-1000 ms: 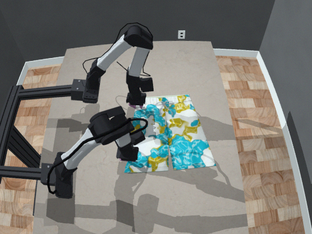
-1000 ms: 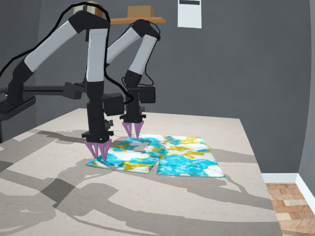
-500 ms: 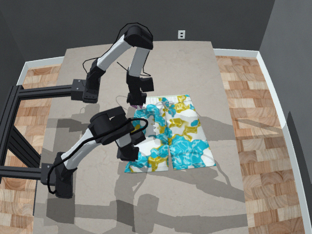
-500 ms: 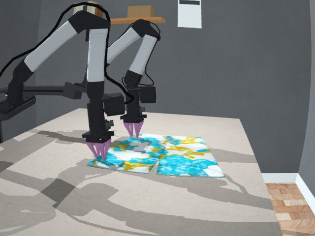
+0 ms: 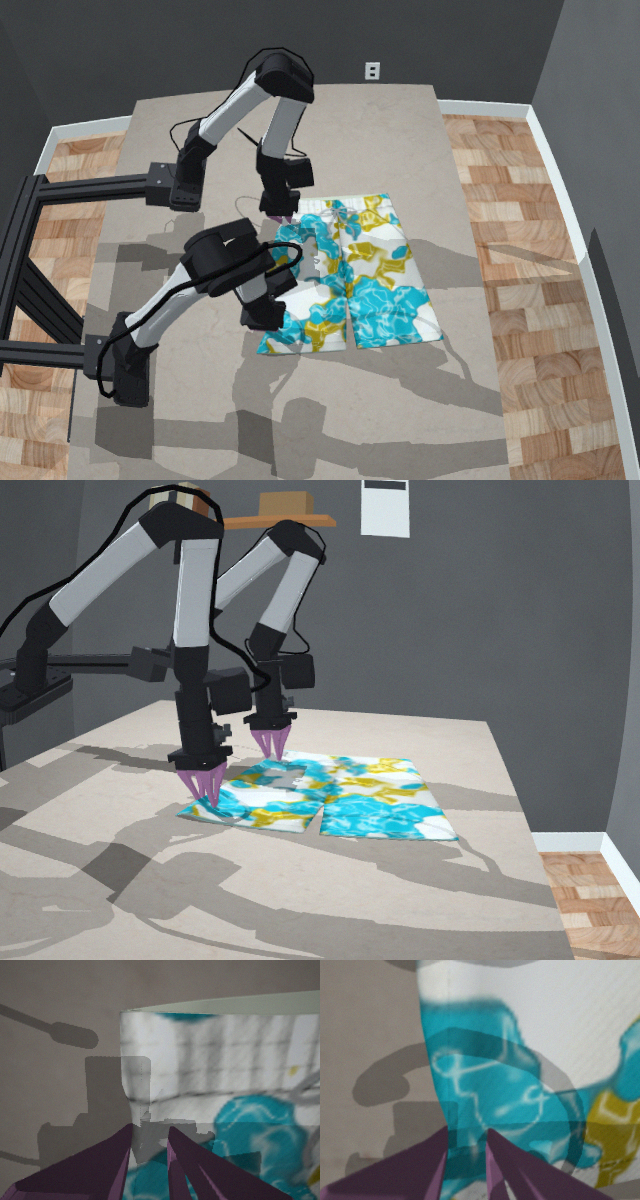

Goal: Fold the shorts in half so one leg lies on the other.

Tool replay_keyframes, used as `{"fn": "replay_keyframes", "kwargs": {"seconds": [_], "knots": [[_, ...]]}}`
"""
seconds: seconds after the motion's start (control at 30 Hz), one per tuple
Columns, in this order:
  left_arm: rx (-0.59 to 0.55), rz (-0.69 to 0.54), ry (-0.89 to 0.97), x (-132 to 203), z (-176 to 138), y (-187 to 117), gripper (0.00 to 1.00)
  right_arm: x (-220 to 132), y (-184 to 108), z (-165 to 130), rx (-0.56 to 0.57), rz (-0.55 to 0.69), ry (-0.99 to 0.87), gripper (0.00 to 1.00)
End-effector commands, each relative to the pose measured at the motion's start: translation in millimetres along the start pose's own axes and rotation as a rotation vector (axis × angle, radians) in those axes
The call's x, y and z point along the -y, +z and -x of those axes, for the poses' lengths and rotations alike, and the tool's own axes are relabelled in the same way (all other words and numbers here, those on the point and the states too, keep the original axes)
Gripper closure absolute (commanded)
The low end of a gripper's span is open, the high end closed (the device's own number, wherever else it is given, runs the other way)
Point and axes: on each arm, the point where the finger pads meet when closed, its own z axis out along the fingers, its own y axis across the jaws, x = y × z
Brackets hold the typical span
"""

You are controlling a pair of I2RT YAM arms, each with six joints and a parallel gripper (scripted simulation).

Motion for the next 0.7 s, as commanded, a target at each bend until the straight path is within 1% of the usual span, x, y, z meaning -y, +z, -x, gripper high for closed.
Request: {"fn": "replay_keyframes", "kwargs": {"seconds": [0.0, 0.27, 0.3, 0.53, 0.57, 0.67], "knots": [[-0.008, -0.073, -0.022, 21.5, 1.1, 14.0, 0.75, 6.6, 15.0, -7.9, -0.025, -0.042, 0.018, 0.75], [-0.007, -0.077, -0.015, 22.5, 1.4, 13.8, 0.75, 11.3, 15.8, -5.9, -0.019, -0.053, 0.022, 0.75], [-0.007, -0.077, -0.016, 22.6, 1.4, 13.8, 0.85, 10.2, 15.7, -6.6, -0.021, -0.050, 0.023, 0.85], [-0.006, -0.077, -0.015, 22.6, 1.4, 13.8, 0.85, 6.8, 15.8, -9.0, -0.026, -0.044, 0.020, 0.85], [-0.024, -0.063, 0.002, 20.7, -2.0, 17.9, 0.85, 6.6, 18.3, -12.5, -0.050, -0.027, 0.005, 0.85], [-0.016, -0.070, -0.010, 23.8, -2.3, 17.3, 0.85, 10.8, 18.0, -8.4, -0.029, -0.045, 0.018, 0.85]]}}
